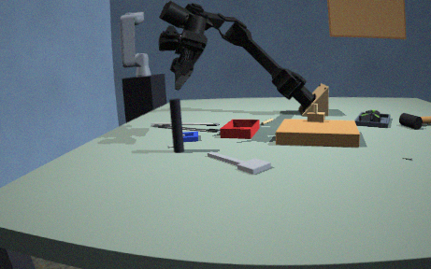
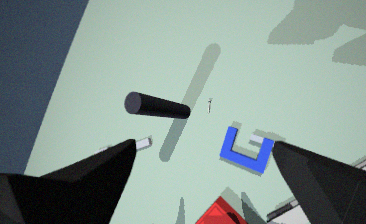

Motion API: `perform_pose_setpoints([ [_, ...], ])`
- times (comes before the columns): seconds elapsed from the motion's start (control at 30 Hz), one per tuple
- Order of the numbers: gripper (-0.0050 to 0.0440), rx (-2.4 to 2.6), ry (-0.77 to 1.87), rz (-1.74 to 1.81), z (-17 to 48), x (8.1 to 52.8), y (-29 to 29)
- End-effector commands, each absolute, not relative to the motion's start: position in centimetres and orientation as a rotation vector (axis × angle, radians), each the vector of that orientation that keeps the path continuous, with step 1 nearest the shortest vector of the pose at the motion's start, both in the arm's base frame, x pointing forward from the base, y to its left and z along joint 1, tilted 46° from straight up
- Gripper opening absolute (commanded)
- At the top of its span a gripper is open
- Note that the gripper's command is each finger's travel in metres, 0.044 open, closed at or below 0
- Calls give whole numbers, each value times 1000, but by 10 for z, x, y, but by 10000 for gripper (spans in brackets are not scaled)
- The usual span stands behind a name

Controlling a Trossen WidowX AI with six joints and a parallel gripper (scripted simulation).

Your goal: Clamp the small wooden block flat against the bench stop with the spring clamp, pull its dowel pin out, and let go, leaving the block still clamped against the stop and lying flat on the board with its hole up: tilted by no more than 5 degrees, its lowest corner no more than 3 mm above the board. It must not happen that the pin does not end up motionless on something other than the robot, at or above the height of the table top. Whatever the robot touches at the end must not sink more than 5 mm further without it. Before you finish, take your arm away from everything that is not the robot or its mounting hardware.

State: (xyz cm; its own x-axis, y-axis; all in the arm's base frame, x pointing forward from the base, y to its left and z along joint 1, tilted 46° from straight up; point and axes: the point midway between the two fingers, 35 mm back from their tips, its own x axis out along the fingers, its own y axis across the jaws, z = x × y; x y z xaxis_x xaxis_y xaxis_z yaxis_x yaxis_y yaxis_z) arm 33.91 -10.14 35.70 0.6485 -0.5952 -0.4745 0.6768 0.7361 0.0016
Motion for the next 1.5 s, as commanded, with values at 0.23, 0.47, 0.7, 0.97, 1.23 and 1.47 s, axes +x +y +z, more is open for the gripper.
perform_pose_setpoints([
  [0.23, 440, 156, 619, -689, 317, 358, -71],
  [0.47, 440, 136, 685, -672, 299, 364, -56],
  [0.7, 440, 102, 774, -652, 275, 369, -36],
  [0.97, 440, 60, 860, -635, 251, 370, -15],
  [1.23, 440, 10, 941, -622, 229, 369, 6],
  [1.47, 440, -47, 1016, -613, 208, 366, 26],
])
